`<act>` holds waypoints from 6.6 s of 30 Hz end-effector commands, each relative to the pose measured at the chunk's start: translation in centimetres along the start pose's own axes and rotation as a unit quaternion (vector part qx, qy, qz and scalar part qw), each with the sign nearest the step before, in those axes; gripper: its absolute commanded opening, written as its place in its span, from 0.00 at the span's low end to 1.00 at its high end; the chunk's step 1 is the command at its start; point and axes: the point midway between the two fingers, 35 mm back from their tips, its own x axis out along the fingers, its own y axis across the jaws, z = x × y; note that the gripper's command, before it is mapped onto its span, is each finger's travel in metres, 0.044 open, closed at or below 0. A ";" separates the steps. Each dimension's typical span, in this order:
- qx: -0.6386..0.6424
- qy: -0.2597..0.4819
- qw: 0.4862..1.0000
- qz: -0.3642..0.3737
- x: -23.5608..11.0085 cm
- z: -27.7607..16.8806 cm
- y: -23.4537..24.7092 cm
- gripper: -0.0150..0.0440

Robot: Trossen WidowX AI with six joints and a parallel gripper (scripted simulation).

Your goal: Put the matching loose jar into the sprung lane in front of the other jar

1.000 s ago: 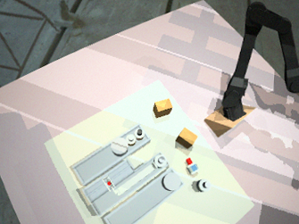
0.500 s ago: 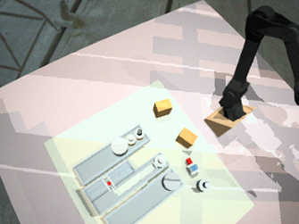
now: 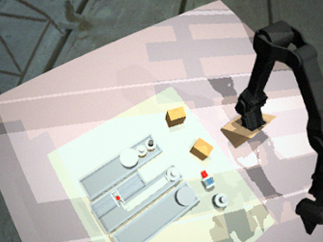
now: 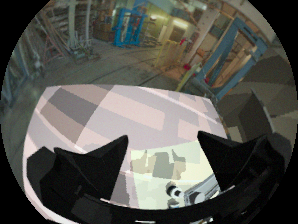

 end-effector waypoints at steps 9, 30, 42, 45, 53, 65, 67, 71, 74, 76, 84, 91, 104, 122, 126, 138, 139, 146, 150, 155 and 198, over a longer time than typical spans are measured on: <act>0.018 0.311 0.943 0.121 1.1 -15.2 -7.4 1.00; 0.012 0.393 0.899 0.193 2.2 -22.4 -8.4 1.00; 0.012 0.394 0.899 0.193 3.1 -23.4 -7.9 1.00; 0.012 0.394 0.899 0.193 3.3 -23.6 -7.8 1.00; 0.012 0.394 0.899 0.193 4.1 -24.5 -7.4 1.00; 0.012 0.394 0.898 0.193 5.1 -25.7 -6.8 1.00; 0.012 0.394 0.898 0.193 5.1 -25.7 -6.8 0.91; 0.012 0.394 0.898 0.193 5.1 -25.7 -6.8 0.73; 0.012 0.394 0.898 0.193 5.1 -25.7 -6.8 0.60; 0.012 0.394 0.898 0.193 5.1 -25.7 -6.8 0.54; 0.012 0.394 0.899 0.193 4.8 -25.3 -7.0 0.35; 0.012 0.391 0.900 0.193 1.3 -21.5 -8.9 0.25; 0.044 0.397 0.899 0.180 -2.5 -19.2 -10.3 0.25; 0.426 0.431 0.795 -0.008 -6.0 -27.9 -13.7 0.25; 0.502 0.431 0.748 -0.052 -6.9 -30.0 -14.0 0.25; 0.629 0.421 0.639 -0.136 -8.7 -33.7 -14.0 0.25; 0.629 0.421 0.639 -0.136 -8.7 -33.7 -14.0 0.25; 0.629 0.421 0.639 -0.136 -8.3 -34.1 -13.8 0.25; 0.629 0.421 0.639 -0.136 -7.5 -35.1 -13.4 0.25; 0.629 0.421 0.639 -0.136 -7.2 -35.5 -13.2 0.25; 0.629 0.421 0.639 -0.137 -6.5 -35.8 -15.0 0.25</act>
